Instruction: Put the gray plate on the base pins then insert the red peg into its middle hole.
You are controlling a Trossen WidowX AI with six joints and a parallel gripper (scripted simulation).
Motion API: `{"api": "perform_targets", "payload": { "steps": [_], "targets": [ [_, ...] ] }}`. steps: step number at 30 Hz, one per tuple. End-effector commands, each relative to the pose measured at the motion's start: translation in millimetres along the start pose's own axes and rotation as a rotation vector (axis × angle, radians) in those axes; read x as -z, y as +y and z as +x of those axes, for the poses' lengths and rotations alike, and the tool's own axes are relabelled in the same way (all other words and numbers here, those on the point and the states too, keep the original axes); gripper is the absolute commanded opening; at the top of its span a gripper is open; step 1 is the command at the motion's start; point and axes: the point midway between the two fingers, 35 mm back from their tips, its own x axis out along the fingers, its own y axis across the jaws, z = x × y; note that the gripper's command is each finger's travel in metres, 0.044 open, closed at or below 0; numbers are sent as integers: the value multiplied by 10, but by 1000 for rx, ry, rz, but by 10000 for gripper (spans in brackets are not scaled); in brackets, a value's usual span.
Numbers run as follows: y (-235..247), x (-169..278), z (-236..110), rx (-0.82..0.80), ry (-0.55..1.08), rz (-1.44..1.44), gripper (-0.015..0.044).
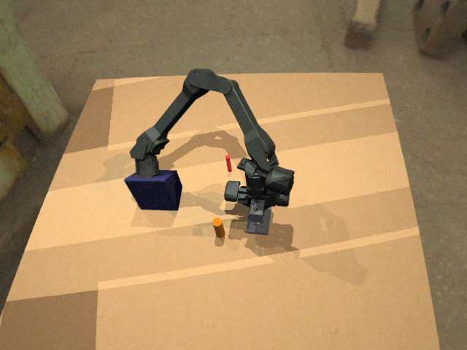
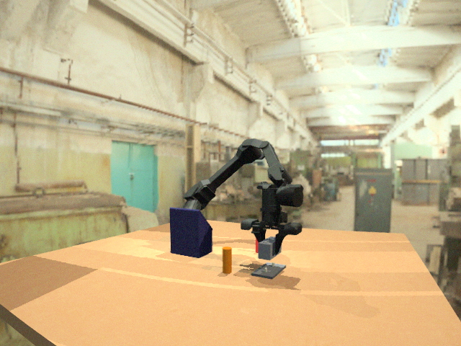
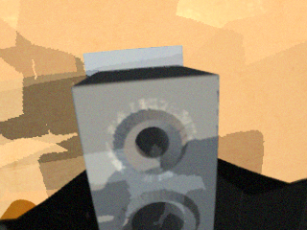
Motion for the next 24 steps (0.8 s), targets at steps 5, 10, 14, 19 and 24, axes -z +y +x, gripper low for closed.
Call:
{"api": "perform_targets", "payload": {
  "steps": [5,10,14,19,24],
  "targets": [
    [3,11,3,-1,4,-4,0],
    [6,22,5,-1,4,-4,0],
    [6,23,34,-1,4,-4,0],
    [7,22,147,-1,4,-4,0],
    [7,22,174,-1,3,-4,0]
  ]
}}
